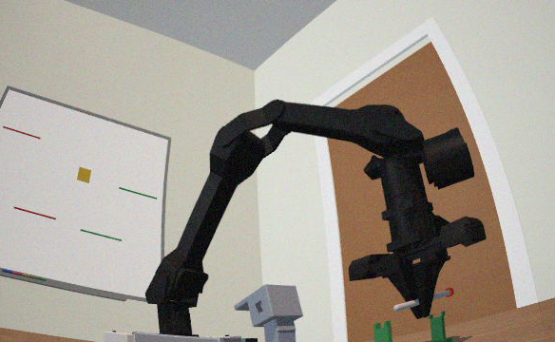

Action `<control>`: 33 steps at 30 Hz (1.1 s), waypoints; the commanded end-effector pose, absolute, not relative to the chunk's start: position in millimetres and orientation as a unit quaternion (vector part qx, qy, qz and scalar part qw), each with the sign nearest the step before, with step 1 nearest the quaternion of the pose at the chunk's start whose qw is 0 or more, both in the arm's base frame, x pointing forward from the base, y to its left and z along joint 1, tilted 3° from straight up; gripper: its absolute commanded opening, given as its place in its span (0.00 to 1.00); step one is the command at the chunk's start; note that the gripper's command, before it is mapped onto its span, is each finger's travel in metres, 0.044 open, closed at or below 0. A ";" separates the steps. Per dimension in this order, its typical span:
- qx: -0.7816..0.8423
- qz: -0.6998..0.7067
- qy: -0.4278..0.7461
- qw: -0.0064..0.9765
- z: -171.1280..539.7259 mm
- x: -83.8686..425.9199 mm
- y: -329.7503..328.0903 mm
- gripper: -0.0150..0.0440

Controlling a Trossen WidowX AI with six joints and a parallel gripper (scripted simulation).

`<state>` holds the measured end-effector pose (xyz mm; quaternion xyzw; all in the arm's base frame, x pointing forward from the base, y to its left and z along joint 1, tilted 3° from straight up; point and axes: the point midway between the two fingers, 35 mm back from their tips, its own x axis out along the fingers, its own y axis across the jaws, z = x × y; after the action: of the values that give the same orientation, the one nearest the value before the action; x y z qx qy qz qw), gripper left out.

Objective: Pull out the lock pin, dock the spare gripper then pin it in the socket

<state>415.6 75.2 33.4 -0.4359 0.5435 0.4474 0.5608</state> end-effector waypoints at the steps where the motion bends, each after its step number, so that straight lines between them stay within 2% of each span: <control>1: -0.436 0.447 0.543 0.561 35.2 415.3 68.2 0.25; 17: -0.438 0.447 0.544 0.559 48.2 408.2 20.1 0.25; 33: -0.438 0.447 0.543 0.560 29.1 408.0 17.2 0.25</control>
<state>407.9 17.6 34.1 -0.4373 0.5435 0.4466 0.5603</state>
